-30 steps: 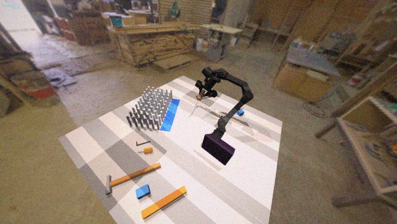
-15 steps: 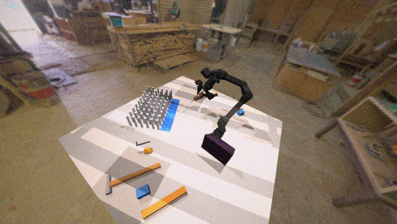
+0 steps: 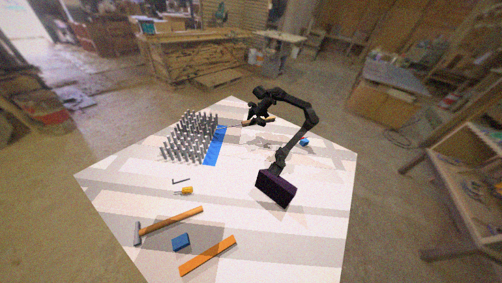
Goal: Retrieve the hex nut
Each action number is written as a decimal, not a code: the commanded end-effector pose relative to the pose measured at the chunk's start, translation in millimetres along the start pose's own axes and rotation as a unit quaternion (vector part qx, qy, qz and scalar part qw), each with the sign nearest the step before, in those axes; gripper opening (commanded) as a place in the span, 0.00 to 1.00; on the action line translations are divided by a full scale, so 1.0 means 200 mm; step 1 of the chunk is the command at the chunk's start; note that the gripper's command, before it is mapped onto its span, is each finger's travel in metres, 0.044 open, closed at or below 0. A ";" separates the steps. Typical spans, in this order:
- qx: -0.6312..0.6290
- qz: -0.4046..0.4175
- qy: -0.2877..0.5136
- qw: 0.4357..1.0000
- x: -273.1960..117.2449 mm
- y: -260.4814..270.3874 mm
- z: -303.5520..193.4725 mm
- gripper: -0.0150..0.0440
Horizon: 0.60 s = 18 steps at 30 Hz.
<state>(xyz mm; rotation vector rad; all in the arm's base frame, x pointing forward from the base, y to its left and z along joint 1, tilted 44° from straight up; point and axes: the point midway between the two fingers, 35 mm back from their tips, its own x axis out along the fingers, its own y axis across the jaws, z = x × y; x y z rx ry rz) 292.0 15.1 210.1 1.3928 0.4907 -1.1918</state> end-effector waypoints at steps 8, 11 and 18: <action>0.177 -0.035 0.038 0.983 0.02 -0.04 -0.08 0.25; 0.225 -0.047 0.045 0.972 0.02 -0.05 -0.11 0.25; 0.297 -0.067 0.054 0.951 0.03 -0.07 -0.14 0.25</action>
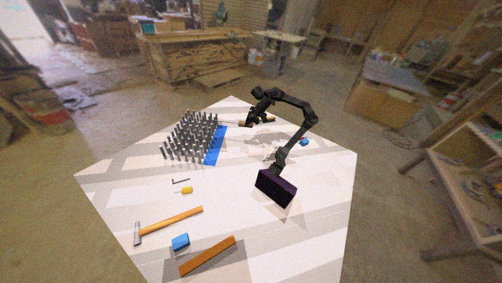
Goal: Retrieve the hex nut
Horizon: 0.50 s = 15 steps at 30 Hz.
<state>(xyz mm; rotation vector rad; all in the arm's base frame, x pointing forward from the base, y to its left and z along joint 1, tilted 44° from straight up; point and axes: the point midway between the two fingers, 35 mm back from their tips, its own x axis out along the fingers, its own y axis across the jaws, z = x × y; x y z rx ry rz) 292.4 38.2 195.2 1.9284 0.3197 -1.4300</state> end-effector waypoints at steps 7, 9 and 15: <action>0.021 -0.008 0.004 1.000 0.05 0.01 0.00 0.25; 0.021 -0.009 0.004 1.000 0.09 0.02 0.02 0.25; 0.020 -0.009 0.003 1.000 0.25 0.08 0.10 0.25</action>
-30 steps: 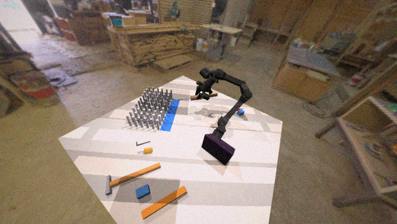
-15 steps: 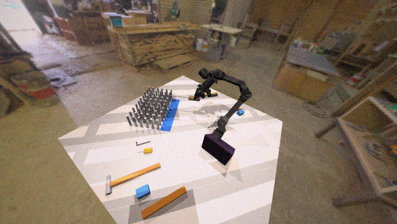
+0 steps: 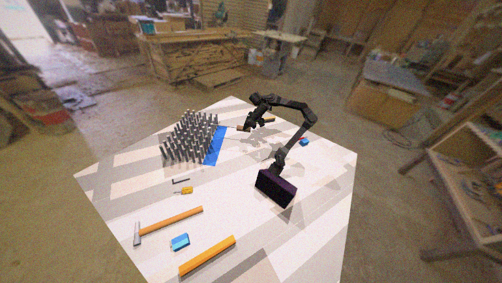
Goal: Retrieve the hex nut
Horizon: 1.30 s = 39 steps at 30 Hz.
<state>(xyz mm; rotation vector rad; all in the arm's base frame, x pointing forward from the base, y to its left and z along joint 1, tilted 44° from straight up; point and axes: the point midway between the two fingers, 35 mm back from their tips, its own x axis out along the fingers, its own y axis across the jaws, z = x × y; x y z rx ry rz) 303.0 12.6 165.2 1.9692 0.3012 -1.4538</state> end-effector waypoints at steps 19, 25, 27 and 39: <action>-0.008 0.005 0.003 1.000 0.45 0.14 0.35 0.25; -0.008 0.005 0.003 1.000 0.45 0.14 0.34 0.25; -0.008 0.005 0.003 1.000 0.46 0.14 0.33 0.25; -0.008 0.005 0.003 1.000 0.48 0.14 0.30 0.25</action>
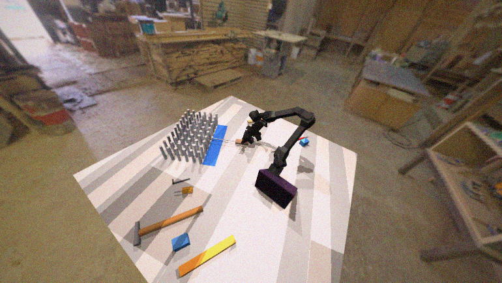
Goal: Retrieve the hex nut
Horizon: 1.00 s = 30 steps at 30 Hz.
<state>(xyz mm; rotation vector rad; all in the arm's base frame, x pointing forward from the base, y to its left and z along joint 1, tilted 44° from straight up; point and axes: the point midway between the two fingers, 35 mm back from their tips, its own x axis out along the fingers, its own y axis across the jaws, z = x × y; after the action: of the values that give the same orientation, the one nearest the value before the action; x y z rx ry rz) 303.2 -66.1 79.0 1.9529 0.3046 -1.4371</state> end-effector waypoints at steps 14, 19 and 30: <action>0.003 0.000 0.003 1.000 0.03 0.01 -0.05 0.25; 0.003 0.000 0.003 1.000 0.04 0.01 -0.07 0.25; 0.003 0.000 0.004 1.000 0.06 0.01 -0.10 0.25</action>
<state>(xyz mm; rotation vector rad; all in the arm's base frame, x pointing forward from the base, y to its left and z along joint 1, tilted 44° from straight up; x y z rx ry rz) 320.1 -58.7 71.4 1.9581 0.3075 -1.4347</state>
